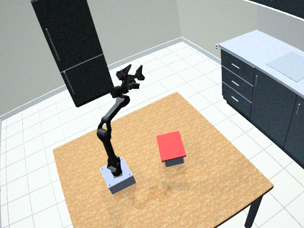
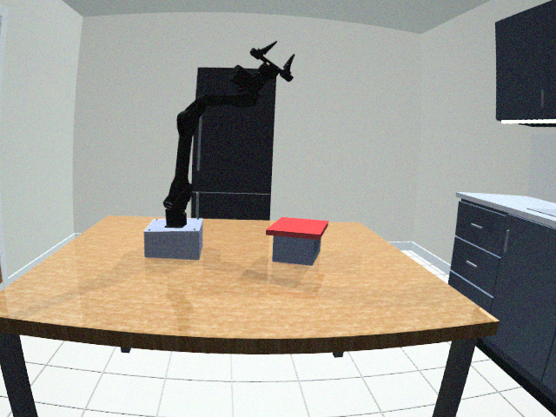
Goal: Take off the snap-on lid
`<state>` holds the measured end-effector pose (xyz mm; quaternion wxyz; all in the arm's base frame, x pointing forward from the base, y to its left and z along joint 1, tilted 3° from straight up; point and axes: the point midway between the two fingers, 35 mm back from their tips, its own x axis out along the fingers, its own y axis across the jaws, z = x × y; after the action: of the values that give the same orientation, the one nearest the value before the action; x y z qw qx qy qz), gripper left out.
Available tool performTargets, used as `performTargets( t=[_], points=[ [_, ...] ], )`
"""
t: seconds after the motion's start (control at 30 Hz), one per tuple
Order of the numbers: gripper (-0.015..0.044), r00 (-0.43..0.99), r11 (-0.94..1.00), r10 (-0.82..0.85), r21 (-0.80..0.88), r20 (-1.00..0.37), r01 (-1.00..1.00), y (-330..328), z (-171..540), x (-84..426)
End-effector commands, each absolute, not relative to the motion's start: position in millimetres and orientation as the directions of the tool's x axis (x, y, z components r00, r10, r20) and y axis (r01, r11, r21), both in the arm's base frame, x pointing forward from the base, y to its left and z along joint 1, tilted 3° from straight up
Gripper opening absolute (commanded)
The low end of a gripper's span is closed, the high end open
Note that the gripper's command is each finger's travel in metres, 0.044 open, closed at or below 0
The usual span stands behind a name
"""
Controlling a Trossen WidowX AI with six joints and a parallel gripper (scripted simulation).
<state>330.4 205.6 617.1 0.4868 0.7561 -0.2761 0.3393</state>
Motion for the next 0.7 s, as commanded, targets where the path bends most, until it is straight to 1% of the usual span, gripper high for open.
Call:
performTargets(
  t=[0.0, 0.07, 0.17, 0.2, 0.3, 0.4, 0.63, 0.67],
  points=[
    [0.0374, 0.623, -0.373, -0.083, 0.555, 0.778, -0.743, 206, 616, 331],
    [0.0321, 0.665, -0.372, -0.048, 0.605, 0.745, -0.704, 212, 603, 339],
    [0.0242, 0.755, -0.361, 0.022, 0.709, 0.656, -0.606, 222, 571, 355],
    [0.0235, 0.782, -0.355, 0.043, 0.741, 0.622, -0.57, 225, 559, 359],
    [0.0235, 0.855, -0.331, 0.097, 0.827, 0.509, -0.455, 231, 521, 370],
    [0.0235, 0.885, -0.317, 0.117, 0.862, 0.45, -0.396, 233, 501, 375],
    [0.0235, 0.976, -0.235, 0.167, 0.967, 0.138, -0.096, 229, 397, 380],
    [0.0235, 0.977, -0.233, 0.168, 0.968, 0.13, -0.089, 229, 395, 380]
  ],
)
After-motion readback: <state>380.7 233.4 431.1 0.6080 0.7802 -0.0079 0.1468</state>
